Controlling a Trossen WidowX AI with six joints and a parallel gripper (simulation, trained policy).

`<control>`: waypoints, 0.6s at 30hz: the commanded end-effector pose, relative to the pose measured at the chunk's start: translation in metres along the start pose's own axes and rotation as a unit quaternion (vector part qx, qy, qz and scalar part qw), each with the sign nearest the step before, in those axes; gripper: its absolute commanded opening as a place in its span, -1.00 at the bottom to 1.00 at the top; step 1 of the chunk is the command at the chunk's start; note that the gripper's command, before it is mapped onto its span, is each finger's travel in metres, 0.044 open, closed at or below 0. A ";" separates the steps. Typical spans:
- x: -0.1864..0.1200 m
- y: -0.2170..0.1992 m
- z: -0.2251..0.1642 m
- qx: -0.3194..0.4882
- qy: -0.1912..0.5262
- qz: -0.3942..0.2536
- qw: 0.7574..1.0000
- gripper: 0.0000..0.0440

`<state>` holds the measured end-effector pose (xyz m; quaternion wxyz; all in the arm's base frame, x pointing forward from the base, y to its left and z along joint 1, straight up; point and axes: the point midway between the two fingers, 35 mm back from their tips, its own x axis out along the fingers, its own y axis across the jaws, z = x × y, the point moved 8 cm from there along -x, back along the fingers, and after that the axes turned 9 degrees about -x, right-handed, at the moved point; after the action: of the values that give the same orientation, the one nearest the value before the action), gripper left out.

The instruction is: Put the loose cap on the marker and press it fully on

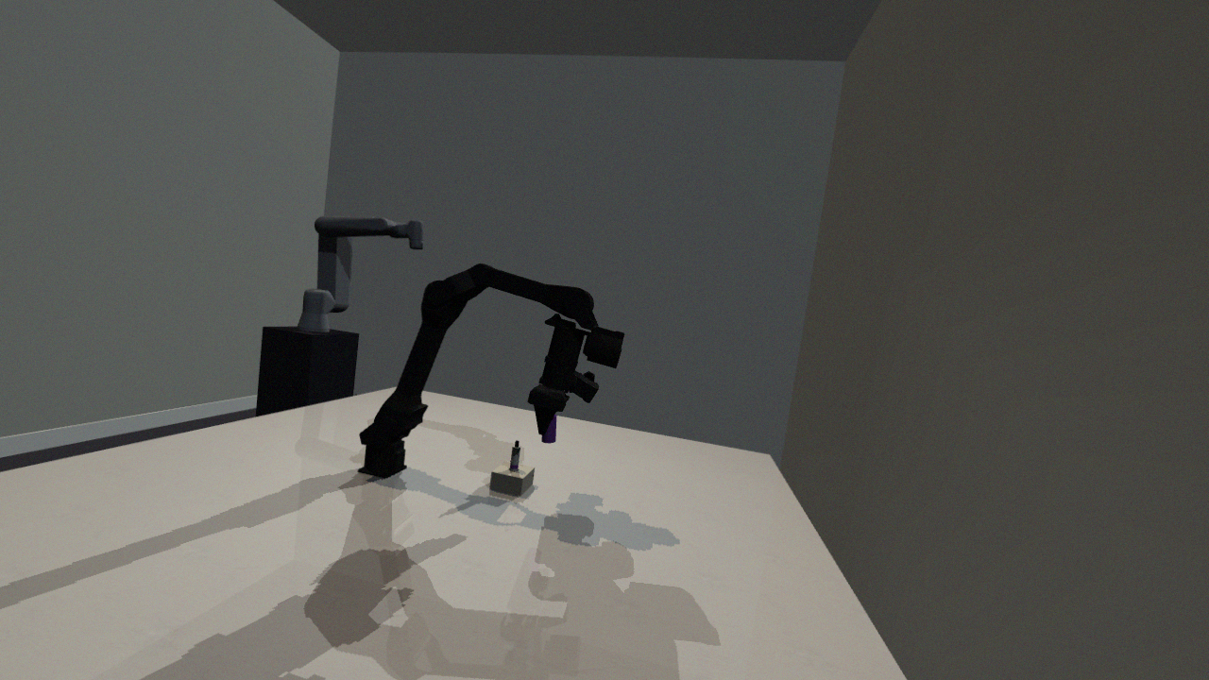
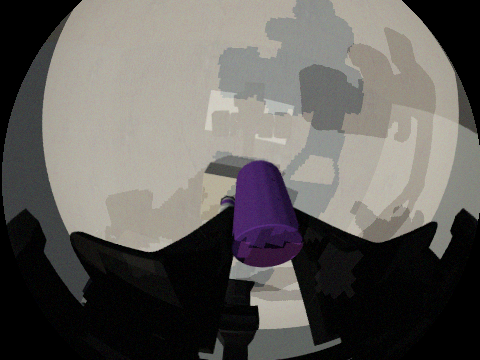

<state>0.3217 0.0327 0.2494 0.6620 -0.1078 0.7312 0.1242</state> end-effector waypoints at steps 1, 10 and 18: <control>-0.004 0.009 -0.011 -0.006 0.007 0.004 1.000 -0.98; -0.003 0.021 -0.026 -0.021 0.013 0.007 1.000 -1.00; 0.000 0.027 -0.038 -0.030 0.020 0.009 0.999 -1.00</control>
<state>0.2854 0.0453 0.2528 0.6438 -0.1220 0.7412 0.1456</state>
